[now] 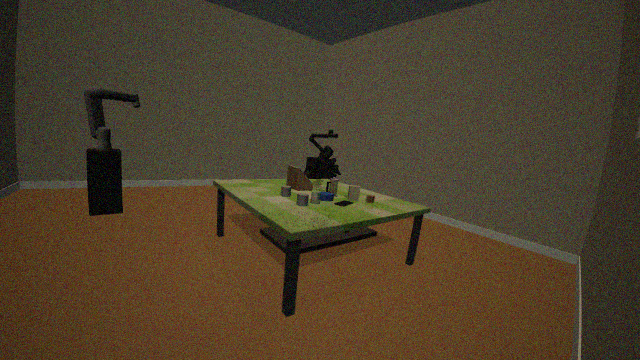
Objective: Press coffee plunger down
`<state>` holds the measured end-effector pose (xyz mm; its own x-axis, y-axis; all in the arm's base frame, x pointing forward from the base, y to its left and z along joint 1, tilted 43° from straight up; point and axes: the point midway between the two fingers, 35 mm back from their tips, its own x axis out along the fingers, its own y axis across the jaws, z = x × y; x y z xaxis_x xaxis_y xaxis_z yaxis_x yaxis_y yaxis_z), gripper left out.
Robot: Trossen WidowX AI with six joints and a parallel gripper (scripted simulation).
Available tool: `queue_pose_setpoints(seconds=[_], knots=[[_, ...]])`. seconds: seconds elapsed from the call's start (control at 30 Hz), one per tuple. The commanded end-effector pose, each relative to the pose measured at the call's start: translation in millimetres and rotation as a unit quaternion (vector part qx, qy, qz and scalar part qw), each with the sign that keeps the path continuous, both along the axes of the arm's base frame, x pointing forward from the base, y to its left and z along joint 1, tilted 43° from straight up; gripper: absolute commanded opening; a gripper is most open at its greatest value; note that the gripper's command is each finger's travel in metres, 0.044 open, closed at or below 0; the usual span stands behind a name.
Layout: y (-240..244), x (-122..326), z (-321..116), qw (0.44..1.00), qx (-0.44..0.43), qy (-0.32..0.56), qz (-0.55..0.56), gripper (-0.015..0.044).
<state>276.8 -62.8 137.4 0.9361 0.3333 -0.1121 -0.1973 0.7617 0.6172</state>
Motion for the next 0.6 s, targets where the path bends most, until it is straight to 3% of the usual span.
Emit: queue_pose_setpoints(seconds=[0.0, 0.57], knots=[[-11, 4, 8, 1.000, 0.003, -0.003, -0.018, 0.0440], [-37, -43, 54, 1.000, 0.004, 0.012, 0.009, 0.0440]])
